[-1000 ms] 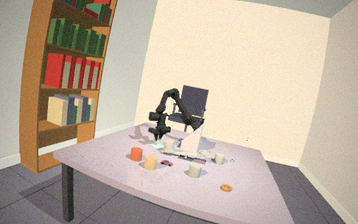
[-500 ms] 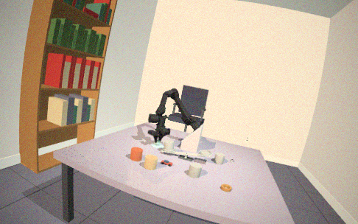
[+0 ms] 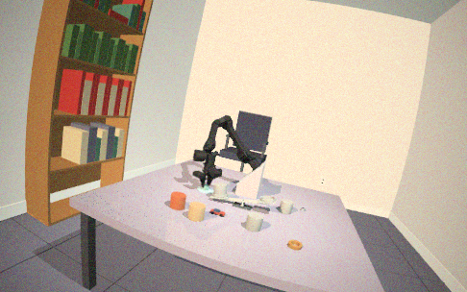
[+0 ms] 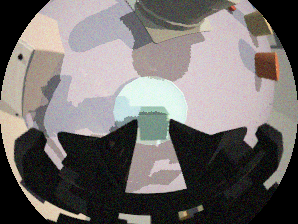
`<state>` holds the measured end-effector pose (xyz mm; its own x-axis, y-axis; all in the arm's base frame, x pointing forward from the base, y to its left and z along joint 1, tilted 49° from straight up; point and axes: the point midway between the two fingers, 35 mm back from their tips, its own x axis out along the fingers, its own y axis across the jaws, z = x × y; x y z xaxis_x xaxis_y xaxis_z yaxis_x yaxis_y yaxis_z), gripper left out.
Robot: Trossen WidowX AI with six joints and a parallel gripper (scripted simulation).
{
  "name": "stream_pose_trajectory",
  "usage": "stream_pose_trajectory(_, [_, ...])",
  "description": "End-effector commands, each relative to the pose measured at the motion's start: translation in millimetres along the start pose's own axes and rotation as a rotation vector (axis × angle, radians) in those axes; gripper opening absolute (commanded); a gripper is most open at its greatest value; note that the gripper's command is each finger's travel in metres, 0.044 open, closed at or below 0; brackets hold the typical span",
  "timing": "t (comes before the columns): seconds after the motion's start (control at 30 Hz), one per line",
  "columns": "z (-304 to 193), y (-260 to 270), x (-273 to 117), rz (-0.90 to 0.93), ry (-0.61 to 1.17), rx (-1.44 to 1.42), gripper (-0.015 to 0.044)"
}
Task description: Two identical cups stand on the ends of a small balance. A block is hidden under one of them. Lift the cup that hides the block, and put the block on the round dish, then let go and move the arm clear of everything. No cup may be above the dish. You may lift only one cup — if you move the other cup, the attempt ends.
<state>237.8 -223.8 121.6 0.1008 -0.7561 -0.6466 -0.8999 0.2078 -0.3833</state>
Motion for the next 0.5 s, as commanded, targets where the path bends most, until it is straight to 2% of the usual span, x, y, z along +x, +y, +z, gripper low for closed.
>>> stream_pose_trajectory(0.0, [-0.5, -0.4, -0.4, -0.001, 0.001, 0.002, 0.0289])
stream_pose_trajectory(0.2, [0.8, -1.0, -9.3, 0.001, -0.003, 0.001, 0.0440])
stream_pose_trajectory(0.33, [2.7, 0.5, -53.7, 0.007, -0.010, -0.009, 0.0440])
stream_pose_trajectory(0.47, [2.6, 0.8, -56.0, 0.007, -0.010, -0.009, 0.0440])
